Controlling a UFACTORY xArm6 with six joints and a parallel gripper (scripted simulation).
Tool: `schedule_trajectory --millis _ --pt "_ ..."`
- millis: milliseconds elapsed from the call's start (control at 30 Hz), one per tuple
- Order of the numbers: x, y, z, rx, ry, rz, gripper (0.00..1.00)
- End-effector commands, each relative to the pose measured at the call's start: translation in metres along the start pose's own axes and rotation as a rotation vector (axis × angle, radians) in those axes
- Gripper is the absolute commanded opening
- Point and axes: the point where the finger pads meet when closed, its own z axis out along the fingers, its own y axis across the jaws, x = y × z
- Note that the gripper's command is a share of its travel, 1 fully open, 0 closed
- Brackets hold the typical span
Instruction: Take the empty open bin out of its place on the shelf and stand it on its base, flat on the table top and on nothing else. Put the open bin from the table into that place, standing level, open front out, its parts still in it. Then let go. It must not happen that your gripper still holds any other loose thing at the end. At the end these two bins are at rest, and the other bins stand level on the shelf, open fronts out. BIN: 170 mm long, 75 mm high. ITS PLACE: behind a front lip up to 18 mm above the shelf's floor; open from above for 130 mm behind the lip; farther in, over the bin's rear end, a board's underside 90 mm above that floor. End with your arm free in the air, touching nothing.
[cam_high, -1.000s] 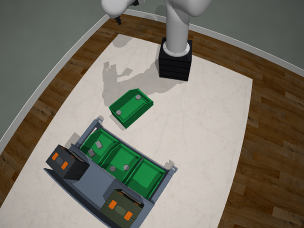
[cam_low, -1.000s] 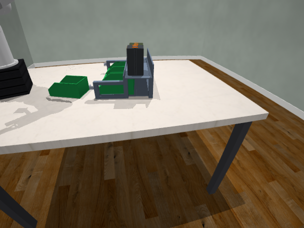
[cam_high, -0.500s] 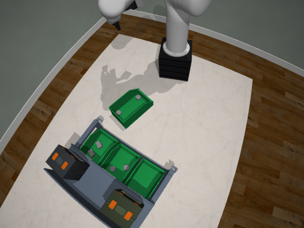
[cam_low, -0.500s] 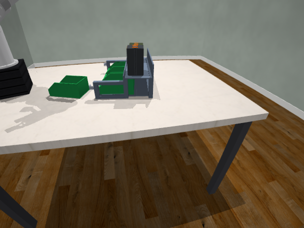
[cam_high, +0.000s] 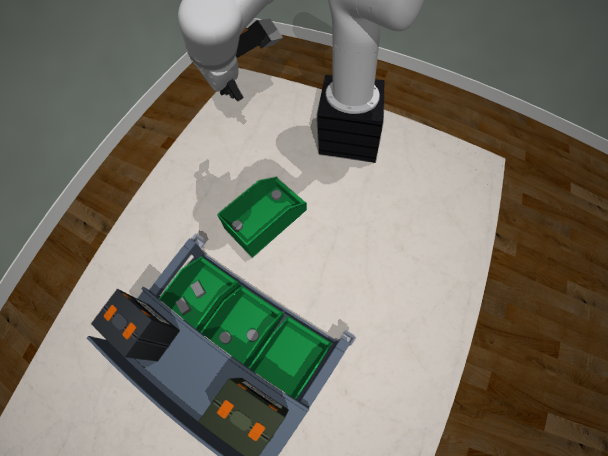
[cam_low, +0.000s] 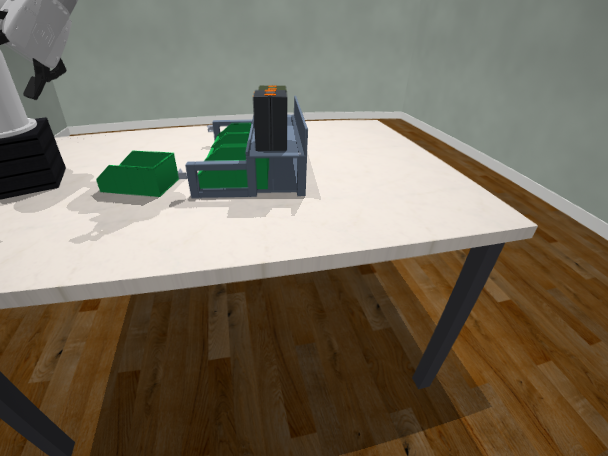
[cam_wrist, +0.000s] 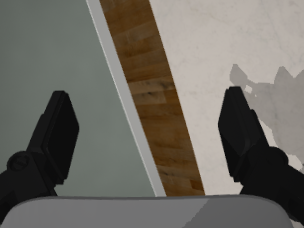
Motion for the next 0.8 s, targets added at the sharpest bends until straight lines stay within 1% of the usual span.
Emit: schedule_trajectory --millis 0,67,100,167,200,267,300,367,400,467,533,633,667,767 --pt "-0.019 0.026 -0.014 -0.066 -0.029 -0.032 1.00" --pt "-0.033 0.048 -0.028 -0.123 -0.057 -0.062 1.00" --pt "-0.033 0.048 -0.028 -0.123 -0.057 -0.062 1.00" --pt "-0.046 0.071 -0.044 -0.181 -0.085 -0.090 1.00" --pt "-0.046 0.071 -0.044 -0.181 -0.085 -0.090 1.00" --pt "-0.057 0.094 -0.060 -0.237 -0.113 -0.118 1.00" --pt "-0.057 0.094 -0.060 -0.237 -0.113 -0.118 1.00" --pt "-0.068 0.118 -0.076 -0.292 -0.140 -0.145 1.00" --pt "-0.068 0.118 -0.076 -0.292 -0.140 -0.145 1.00" --pt "-0.077 0.141 -0.093 -0.345 -0.166 -0.169 1.00" --pt "-0.077 0.141 -0.093 -0.345 -0.166 -0.169 1.00" --pt "-0.088 0.173 -0.118 -0.417 -0.202 -0.201 1.00" --pt "-0.088 0.173 -0.118 -0.417 -0.202 -0.201 1.00" --pt "-0.097 0.202 -0.140 -0.481 -0.233 -0.227 1.00"
